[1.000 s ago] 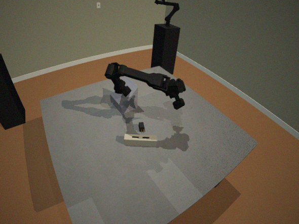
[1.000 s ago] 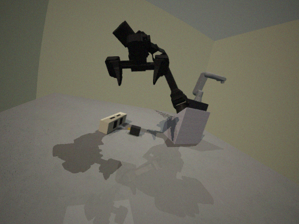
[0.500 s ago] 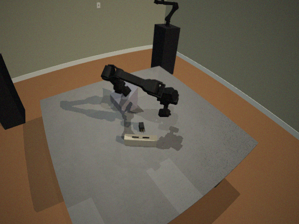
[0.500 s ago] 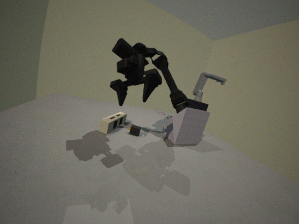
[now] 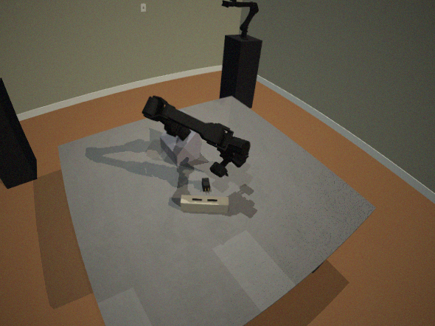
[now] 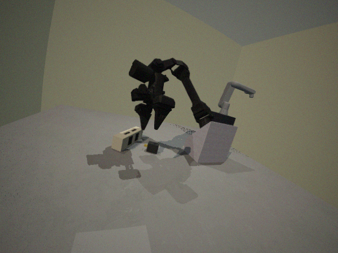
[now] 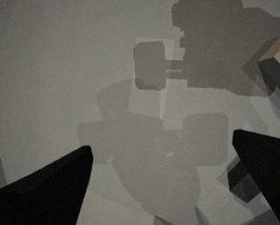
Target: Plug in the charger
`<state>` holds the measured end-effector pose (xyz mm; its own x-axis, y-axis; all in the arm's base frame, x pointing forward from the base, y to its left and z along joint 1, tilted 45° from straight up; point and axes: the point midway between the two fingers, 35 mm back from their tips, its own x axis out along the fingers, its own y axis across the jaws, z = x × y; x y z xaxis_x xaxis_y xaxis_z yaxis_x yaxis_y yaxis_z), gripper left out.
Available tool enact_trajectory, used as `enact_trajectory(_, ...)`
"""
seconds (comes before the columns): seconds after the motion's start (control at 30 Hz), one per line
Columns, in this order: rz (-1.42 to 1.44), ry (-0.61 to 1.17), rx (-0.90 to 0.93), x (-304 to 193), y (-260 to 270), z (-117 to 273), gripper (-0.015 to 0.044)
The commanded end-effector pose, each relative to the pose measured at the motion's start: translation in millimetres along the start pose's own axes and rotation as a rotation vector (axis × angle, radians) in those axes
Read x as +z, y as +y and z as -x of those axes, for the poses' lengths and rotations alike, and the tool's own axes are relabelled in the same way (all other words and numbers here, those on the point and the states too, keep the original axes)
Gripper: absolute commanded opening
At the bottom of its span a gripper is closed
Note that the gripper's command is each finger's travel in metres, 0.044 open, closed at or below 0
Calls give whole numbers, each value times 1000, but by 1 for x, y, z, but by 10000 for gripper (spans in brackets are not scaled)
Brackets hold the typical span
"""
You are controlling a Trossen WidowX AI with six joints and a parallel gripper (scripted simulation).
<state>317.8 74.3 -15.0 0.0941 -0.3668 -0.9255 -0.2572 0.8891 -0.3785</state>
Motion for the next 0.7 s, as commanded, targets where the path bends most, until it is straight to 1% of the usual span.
enact_trajectory(0.0, -124, 21, -65, -14, -18, -3, 440)
enact_trajectory(0.67, -609, 68, -364, -80, -80, -19, 440)
